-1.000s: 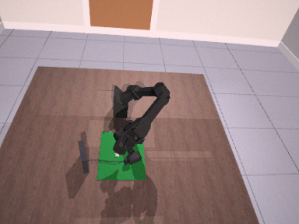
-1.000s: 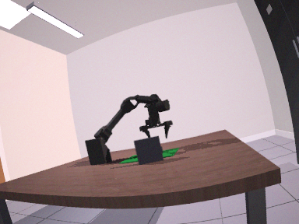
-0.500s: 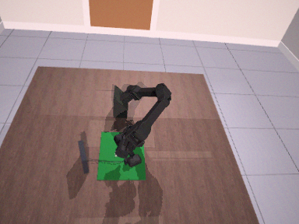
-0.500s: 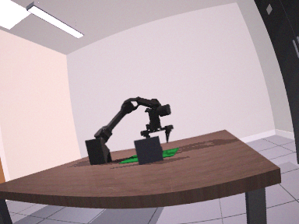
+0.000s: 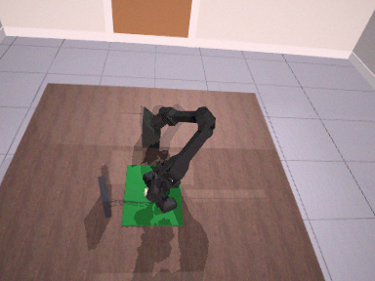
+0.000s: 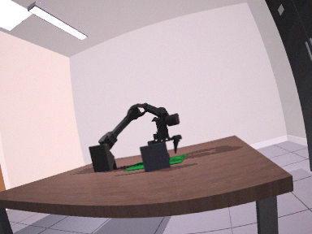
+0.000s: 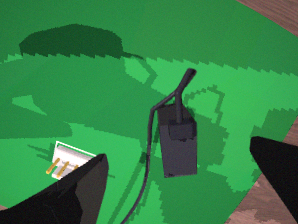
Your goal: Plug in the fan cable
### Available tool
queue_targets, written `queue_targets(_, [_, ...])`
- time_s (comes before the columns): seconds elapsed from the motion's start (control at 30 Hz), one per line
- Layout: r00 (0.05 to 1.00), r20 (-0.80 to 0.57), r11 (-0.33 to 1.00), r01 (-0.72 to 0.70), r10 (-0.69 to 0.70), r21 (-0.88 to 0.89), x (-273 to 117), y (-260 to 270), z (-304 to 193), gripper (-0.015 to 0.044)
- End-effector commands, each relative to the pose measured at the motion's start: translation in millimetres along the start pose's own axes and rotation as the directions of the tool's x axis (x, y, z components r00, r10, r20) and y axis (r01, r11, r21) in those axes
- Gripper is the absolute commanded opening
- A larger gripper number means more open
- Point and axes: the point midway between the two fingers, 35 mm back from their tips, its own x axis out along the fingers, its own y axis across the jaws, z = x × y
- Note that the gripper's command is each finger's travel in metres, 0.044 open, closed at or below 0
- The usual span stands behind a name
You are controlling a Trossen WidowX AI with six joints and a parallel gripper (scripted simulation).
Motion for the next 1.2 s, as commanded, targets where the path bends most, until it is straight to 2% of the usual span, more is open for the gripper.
queue_targets(0.0, [1.0,0.006,1.0,-0.001,0.0,0.009,9,2,1,0.044])
queue_targets(0.3, [1.0,0.007,1.0,0.0,0.0,0.009,16,2,1,0.044])
queue_targets(0.87, [1.0,0.003,1.0,-0.001,0.001,0.0,14,1,1,0.0])
queue_targets(1.0, [1.0,0.003,1.0,-0.001,0.001,0.001,11,1,1,0.0])
queue_targets(1.17, [1.0,0.005,1.0,-0.002,0.002,0.009,-36,1,0,0.0])
